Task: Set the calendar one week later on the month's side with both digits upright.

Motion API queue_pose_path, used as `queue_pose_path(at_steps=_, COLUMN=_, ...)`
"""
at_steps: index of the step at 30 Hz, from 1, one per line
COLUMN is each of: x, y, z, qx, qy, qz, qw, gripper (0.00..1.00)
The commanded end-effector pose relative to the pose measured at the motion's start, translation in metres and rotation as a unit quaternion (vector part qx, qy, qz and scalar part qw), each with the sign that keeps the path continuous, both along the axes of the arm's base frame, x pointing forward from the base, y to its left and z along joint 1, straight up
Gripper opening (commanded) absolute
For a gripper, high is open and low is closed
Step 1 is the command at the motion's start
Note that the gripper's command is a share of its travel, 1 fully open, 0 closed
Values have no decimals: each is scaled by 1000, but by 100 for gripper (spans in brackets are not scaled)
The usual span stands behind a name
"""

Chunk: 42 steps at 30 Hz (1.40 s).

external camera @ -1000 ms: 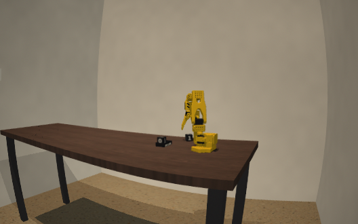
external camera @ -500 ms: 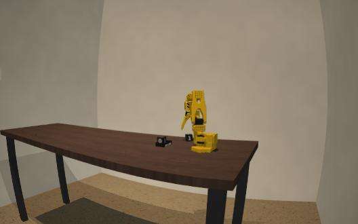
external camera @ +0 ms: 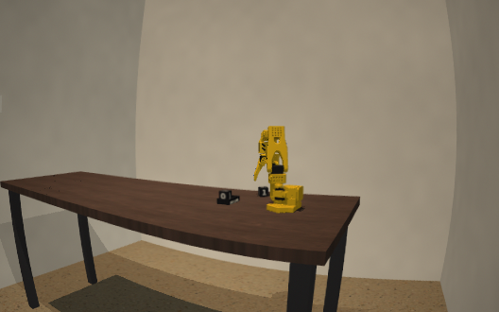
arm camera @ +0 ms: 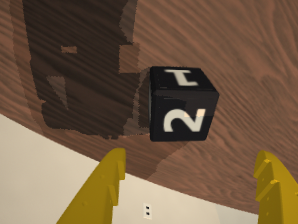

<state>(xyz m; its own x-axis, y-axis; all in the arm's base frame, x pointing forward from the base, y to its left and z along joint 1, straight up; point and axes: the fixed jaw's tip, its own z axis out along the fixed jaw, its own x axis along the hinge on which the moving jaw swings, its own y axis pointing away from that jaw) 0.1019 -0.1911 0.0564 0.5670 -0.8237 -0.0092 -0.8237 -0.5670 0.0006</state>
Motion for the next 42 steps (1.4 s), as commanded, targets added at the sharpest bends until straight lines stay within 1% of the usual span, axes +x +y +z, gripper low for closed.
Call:
queue_pose_path(at_steps=1, x=2, y=-7, z=7, qx=-23, qy=-14, qz=0, qw=1000, gripper=35)
queue_pose_path(at_steps=9, x=2, y=-8, z=6, qx=-23, qy=-14, qz=0, qw=1000, gripper=35)
queue_pose_path(at_steps=17, x=3, y=-8, z=-1, qx=-23, qy=-14, qz=0, qw=1000, gripper=35)
queue_pose_path(at_steps=19, x=3, y=-8, z=-1, qx=-23, qy=-14, qz=0, qw=1000, gripper=35)
queue_pose_path(at_steps=34, x=3, y=-9, z=-25, qx=-23, qy=-14, qz=0, qw=1000, gripper=35)
queue_pose_path(at_steps=36, x=3, y=-9, z=-25, qx=-23, qy=-14, qz=0, qw=1000, gripper=35)
queue_pose_path(at_steps=42, x=3, y=-9, z=-31, qx=-23, qy=-14, qz=0, qw=1000, gripper=35)
